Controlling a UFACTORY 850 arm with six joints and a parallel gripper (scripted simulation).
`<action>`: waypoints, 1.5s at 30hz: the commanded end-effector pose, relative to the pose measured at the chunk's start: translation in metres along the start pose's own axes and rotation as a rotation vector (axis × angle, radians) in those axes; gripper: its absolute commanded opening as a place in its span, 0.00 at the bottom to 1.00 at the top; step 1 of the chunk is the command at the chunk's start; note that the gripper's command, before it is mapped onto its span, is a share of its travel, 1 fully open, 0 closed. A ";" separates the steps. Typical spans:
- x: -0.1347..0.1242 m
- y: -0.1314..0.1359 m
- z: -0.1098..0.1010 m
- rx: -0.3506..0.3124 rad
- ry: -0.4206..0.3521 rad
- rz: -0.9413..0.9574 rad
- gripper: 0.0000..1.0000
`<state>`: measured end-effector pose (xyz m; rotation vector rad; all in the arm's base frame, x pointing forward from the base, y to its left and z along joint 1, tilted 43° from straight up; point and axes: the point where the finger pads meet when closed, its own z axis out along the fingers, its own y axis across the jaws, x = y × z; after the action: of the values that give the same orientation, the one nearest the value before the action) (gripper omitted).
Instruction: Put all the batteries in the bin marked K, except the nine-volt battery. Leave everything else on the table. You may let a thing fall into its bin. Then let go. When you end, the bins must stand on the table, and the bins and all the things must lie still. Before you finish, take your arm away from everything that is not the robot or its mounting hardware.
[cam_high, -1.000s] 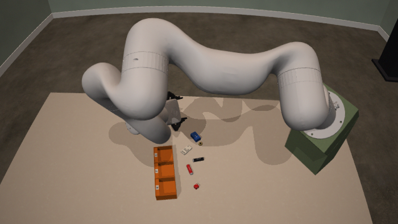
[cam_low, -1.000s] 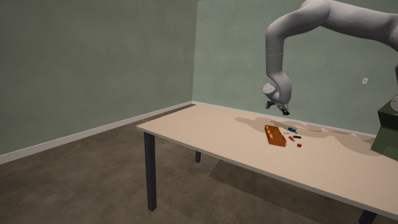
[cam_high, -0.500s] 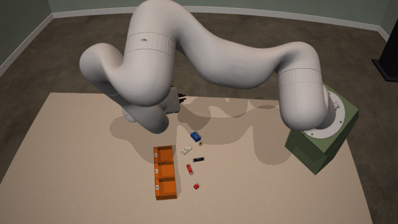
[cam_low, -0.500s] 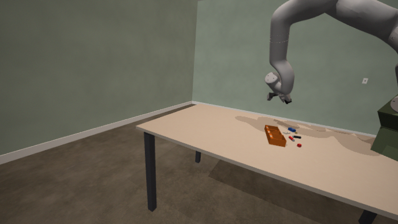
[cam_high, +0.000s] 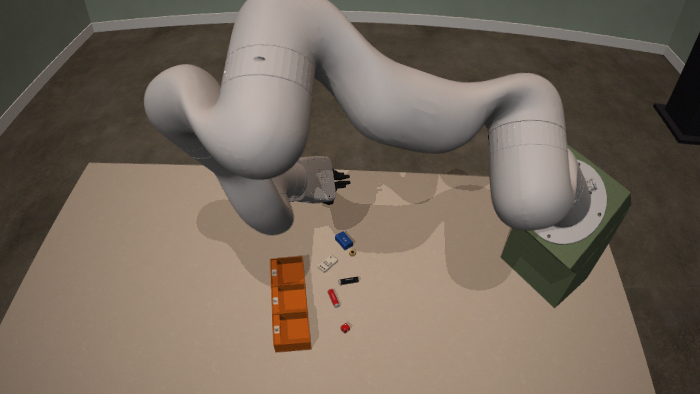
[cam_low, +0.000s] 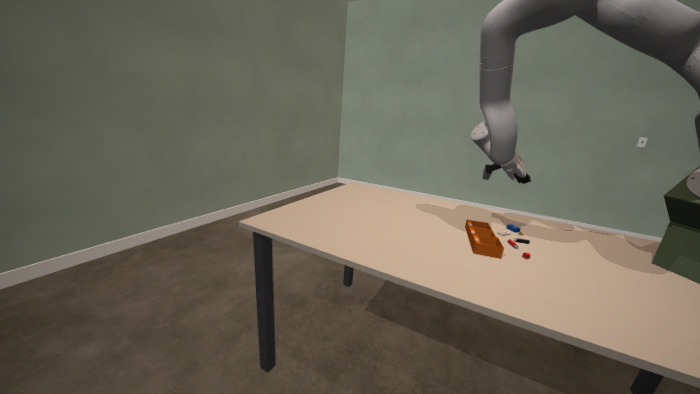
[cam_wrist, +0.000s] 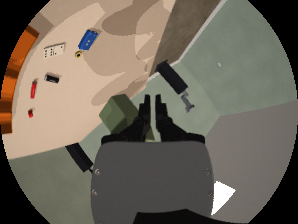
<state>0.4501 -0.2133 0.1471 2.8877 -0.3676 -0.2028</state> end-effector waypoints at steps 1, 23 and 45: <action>-0.015 -0.010 0.001 0.067 -0.034 -0.020 0.07; -0.064 -0.070 -0.010 0.403 -0.048 -0.097 0.07; -0.059 -0.124 -0.053 0.764 0.310 -0.119 0.07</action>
<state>0.4244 -0.0751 0.1696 3.5733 -0.2639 0.2414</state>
